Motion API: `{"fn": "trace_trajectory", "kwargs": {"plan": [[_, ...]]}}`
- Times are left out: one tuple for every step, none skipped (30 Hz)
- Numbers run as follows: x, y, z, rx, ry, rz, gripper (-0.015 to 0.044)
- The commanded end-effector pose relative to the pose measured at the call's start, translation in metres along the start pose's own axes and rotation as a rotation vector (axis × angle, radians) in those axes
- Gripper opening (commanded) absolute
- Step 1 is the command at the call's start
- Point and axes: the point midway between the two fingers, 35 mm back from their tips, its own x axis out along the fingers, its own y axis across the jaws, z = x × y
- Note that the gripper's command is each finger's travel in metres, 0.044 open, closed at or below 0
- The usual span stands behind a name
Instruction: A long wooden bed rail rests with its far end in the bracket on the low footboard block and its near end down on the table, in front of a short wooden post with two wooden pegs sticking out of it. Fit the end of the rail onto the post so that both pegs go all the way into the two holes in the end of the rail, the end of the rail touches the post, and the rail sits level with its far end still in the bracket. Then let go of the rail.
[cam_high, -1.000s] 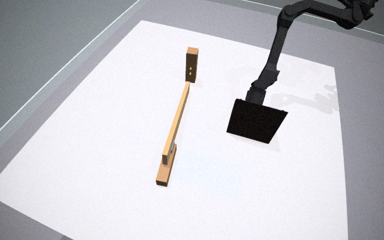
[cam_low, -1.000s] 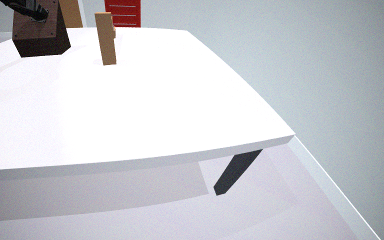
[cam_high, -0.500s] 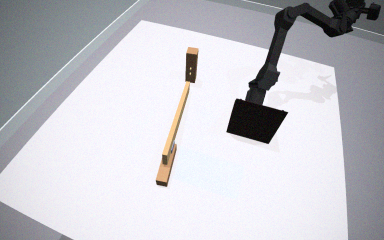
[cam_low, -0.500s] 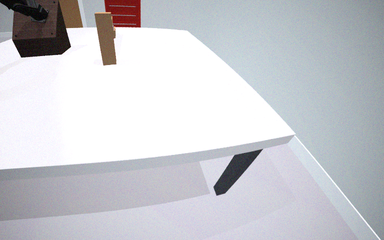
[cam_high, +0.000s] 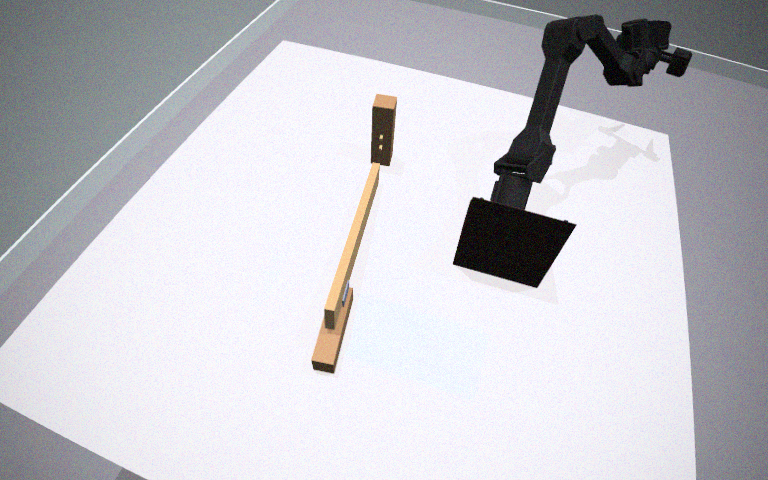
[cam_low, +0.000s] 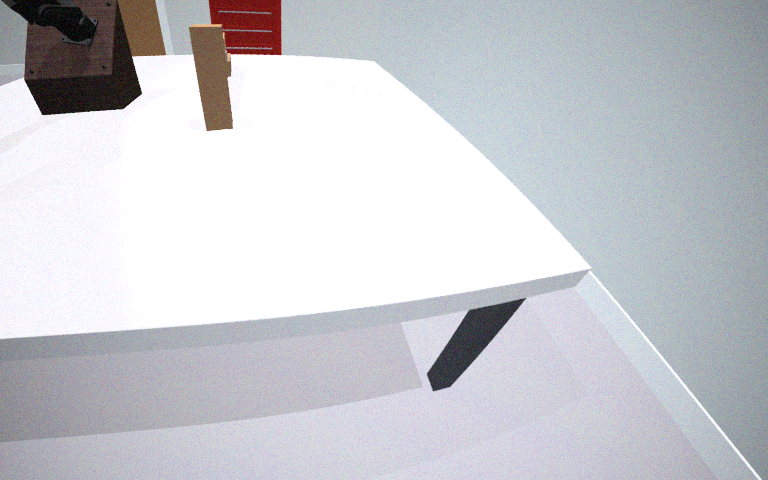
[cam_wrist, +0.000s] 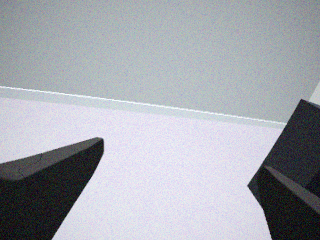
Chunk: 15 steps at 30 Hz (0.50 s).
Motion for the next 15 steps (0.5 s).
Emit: {"fn": "trace_trajectory", "kwargs": {"plan": [[-0.001,0.028,-0.025,0.015,0.06,0.019,0.044],[-0.001,0.037,-0.032,0.02,0.078,0.027,0.044],[-0.002,0.046,-0.039,0.025,0.096,0.036,0.044],[-0.003,0.056,-0.045,0.029,0.114,0.045,0.044],[-0.004,0.065,-0.052,0.033,0.132,0.055,0.044],[-0.006,0.075,-0.059,0.037,0.151,0.065,0.044],[-0.007,0.085,-0.065,0.04,0.169,0.076,0.044],[-0.009,0.095,-0.072,0.042,0.189,0.088,0.044],[-0.012,0.106,-0.078,0.045,0.208,0.1,0.044],[-0.015,0.116,-0.084,0.047,0.228,0.113,0.044],[-0.018,0.127,-0.09,0.048,0.248,0.126,0.044],[-0.021,0.138,-0.096,0.049,0.267,0.14,0.044],[-0.025,0.149,-0.102,0.049,0.287,0.155,0.044],[-0.029,0.16,-0.107,0.049,0.306,0.169,0.044],[-0.033,0.171,-0.113,0.048,0.325,0.185,0.044]]}}
